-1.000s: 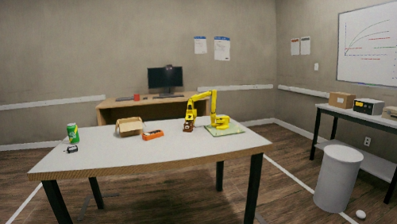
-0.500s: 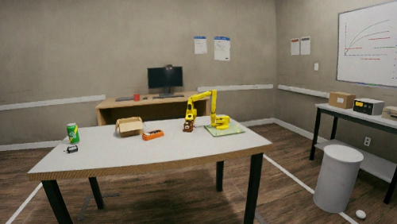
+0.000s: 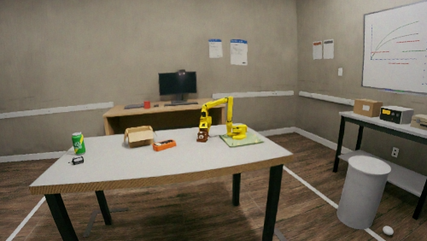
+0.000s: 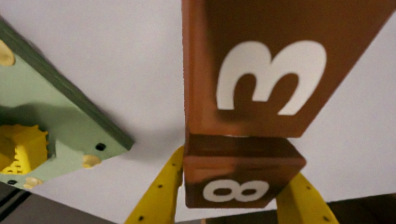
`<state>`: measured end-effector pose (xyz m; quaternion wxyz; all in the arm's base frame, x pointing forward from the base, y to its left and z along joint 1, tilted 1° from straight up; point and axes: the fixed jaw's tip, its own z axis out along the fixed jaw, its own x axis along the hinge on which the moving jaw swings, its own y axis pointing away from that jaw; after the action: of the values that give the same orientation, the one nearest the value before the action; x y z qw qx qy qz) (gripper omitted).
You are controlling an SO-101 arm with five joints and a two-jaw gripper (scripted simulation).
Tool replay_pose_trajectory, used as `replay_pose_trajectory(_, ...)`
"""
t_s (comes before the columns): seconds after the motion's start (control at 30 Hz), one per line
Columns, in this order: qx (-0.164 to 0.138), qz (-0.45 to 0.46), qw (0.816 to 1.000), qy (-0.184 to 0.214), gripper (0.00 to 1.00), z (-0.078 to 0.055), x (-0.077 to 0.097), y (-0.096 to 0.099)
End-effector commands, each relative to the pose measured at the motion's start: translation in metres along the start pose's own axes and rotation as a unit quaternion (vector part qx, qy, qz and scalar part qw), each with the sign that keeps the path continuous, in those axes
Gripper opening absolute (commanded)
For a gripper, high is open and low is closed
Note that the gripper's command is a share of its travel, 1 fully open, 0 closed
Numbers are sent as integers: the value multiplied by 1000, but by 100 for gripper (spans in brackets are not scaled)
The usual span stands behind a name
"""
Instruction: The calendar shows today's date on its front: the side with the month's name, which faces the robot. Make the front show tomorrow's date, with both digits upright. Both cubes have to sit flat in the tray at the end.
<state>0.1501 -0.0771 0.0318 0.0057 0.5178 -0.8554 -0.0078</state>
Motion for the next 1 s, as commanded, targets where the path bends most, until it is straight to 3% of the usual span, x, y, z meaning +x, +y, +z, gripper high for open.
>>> replay_pose_trajectory(0.0,12,6,1000,-1,0,-5,1,-3)
replay_pose_trajectory(0.73,12,6,1000,-1,0,-8,1,-3)
replay_pose_trajectory(0.97,12,6,1000,-1,0,-15,1,-3)
